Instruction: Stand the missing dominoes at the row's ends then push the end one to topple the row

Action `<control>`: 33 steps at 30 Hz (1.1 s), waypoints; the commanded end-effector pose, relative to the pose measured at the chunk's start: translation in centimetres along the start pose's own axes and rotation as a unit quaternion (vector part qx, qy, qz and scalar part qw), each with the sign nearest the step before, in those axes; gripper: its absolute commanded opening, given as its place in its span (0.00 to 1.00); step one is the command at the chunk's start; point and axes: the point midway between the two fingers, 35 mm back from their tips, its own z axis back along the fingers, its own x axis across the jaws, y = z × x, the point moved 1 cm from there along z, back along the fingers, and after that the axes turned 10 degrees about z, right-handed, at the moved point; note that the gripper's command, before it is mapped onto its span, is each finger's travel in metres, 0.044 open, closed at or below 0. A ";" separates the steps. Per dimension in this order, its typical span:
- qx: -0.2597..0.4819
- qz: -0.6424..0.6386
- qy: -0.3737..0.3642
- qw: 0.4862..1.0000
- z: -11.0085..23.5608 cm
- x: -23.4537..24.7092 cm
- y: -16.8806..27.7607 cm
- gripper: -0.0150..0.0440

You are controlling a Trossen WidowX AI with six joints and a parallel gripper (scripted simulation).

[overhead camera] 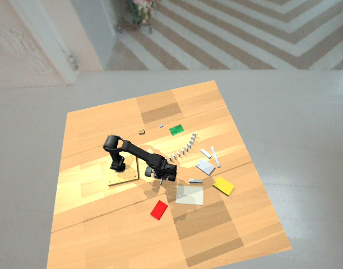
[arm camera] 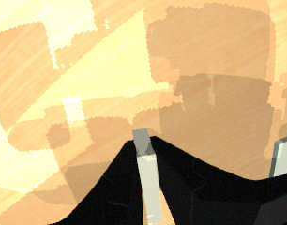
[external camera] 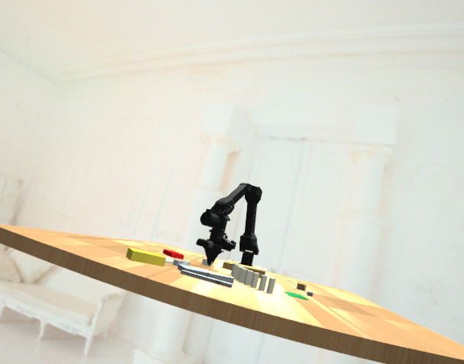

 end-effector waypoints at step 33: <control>-0.010 -0.908 0.007 0.418 7.9 -1.1 5.0 0.29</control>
